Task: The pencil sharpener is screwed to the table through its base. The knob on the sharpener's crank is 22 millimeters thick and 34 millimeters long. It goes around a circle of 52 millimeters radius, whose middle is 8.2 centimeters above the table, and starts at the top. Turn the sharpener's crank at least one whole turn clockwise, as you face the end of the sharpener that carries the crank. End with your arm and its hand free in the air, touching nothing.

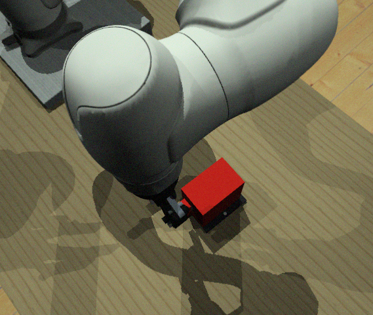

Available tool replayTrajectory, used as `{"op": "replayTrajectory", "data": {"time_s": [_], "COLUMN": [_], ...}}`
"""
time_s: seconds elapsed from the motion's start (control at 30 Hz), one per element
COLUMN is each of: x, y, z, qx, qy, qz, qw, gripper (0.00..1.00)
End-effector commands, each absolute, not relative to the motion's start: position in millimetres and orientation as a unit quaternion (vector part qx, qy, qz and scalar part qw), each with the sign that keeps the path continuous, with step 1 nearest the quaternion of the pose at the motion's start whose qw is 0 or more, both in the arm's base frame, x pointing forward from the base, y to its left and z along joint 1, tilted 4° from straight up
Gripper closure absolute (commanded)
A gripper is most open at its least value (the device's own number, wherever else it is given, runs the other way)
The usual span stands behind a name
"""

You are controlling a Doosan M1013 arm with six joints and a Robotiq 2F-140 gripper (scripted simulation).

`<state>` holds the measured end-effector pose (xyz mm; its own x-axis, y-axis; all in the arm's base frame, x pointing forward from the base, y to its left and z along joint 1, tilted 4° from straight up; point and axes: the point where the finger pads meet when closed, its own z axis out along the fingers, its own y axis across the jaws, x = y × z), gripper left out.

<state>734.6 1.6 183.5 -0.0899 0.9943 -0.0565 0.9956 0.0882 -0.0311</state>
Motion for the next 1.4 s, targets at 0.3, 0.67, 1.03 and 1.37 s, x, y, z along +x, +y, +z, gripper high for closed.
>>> {"op": "replayTrajectory", "data": {"time_s": [0.3,0.67,1.03,1.37], "x": [734,734,734,734], "y": [1,1,1,1], "z": [173,158,145,140], "qx": [0.674,0.674,0.674,0.674], "qy": [0.738,0.738,0.738,0.738], "qz": [-0.031,-0.031,-0.031,-0.031], "qw": [0.01,0.01,0.01,0.01], "gripper": [0.68,0.68,0.68,0.68]}}
